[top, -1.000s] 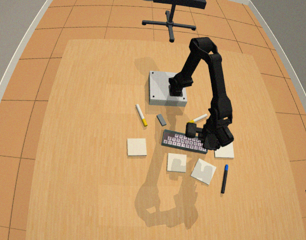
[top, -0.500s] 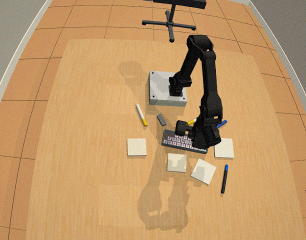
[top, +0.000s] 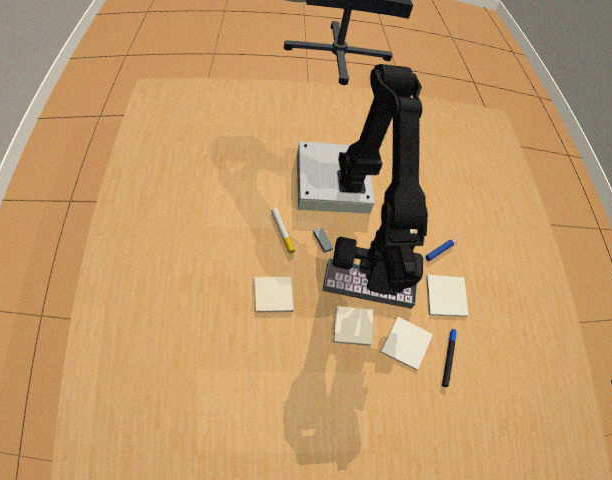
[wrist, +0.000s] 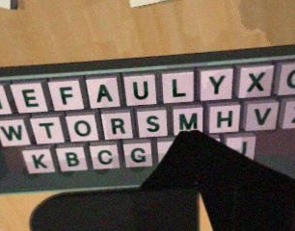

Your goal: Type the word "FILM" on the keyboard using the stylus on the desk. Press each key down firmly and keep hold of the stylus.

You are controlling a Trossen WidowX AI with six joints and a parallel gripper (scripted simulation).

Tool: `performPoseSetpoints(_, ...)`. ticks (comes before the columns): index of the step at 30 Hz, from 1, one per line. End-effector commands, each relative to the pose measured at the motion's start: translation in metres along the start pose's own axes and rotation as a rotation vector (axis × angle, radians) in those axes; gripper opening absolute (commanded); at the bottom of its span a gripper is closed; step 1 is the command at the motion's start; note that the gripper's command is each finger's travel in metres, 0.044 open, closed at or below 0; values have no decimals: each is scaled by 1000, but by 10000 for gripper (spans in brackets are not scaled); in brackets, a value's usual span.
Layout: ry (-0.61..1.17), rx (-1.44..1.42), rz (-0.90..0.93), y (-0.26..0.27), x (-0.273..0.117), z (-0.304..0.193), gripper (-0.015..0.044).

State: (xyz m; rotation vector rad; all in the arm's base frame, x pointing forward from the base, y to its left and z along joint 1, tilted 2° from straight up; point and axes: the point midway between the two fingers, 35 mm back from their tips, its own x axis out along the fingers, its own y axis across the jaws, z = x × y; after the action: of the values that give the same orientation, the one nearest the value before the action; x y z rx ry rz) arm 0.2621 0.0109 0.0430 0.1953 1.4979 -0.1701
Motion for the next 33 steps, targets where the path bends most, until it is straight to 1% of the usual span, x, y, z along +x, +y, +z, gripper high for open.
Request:
performPoseSetpoints(1,1,10,-4,-41,0,-1,0)
performPoseSetpoints(4,1,10,-5,-58,0,-3,0)
performPoseSetpoints(14,1,10,-5,-58,0,-3,0)
performPoseSetpoints(20,4,10,-2,-28,1,-35,0)
performPoseSetpoints(31,4,10,-2,-28,1,-35,0)
performPoseSetpoints(33,4,10,-2,-21,1,-34,0)
